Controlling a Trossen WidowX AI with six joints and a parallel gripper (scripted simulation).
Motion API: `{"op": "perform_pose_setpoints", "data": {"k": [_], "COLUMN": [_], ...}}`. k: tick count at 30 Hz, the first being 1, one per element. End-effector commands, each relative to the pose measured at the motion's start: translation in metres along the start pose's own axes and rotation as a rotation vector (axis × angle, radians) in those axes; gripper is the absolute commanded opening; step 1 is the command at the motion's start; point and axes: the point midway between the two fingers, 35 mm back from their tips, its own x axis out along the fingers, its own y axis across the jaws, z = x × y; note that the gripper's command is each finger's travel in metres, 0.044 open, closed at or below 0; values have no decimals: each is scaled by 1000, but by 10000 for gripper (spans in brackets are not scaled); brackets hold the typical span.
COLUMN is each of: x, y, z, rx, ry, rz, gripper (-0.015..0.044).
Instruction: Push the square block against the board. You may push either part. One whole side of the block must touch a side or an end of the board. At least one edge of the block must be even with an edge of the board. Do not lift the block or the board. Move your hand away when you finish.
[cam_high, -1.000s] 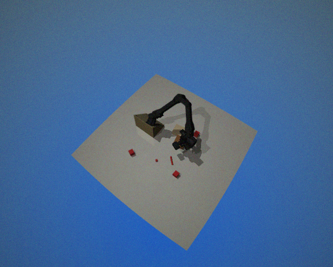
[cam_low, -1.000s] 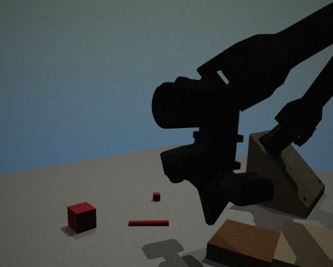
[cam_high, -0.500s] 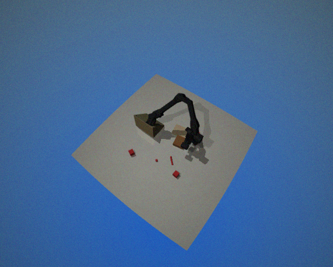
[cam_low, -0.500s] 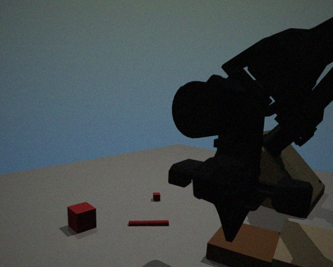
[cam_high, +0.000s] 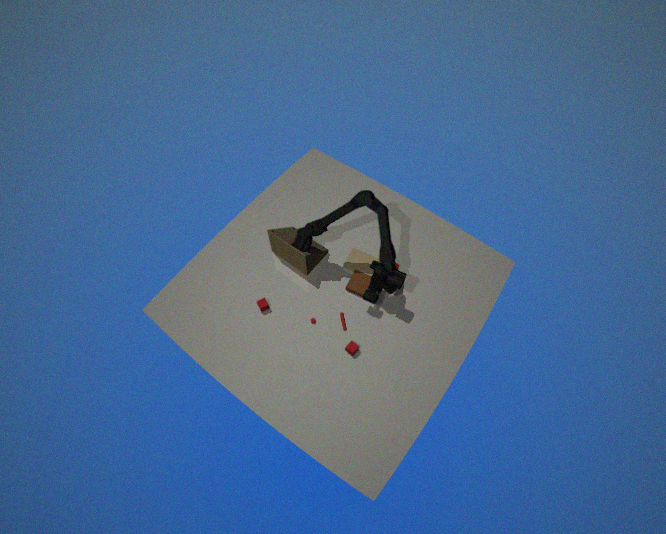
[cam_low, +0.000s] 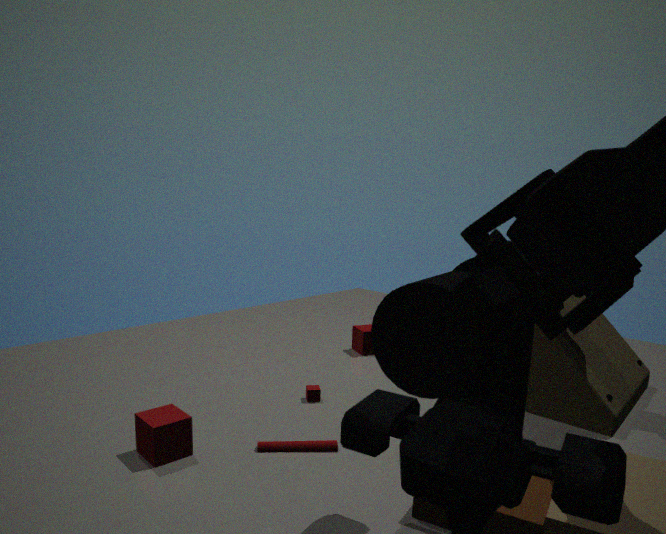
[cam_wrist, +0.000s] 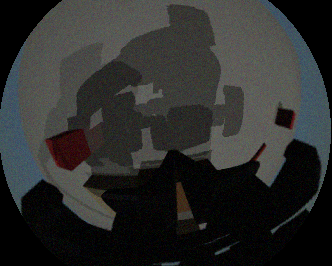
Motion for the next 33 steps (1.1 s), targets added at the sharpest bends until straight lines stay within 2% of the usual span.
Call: {"op": "perform_pose_setpoints", "data": {"k": [1,27,33], "x": [-2,-1,-1], "y": [-2,-3,-3], "z": [1,-28,-23], "rx": [6,7,7], "ry": [-13,-12,-12], "rz": [-2,-2,-2], "gripper": [0,0,0]}}
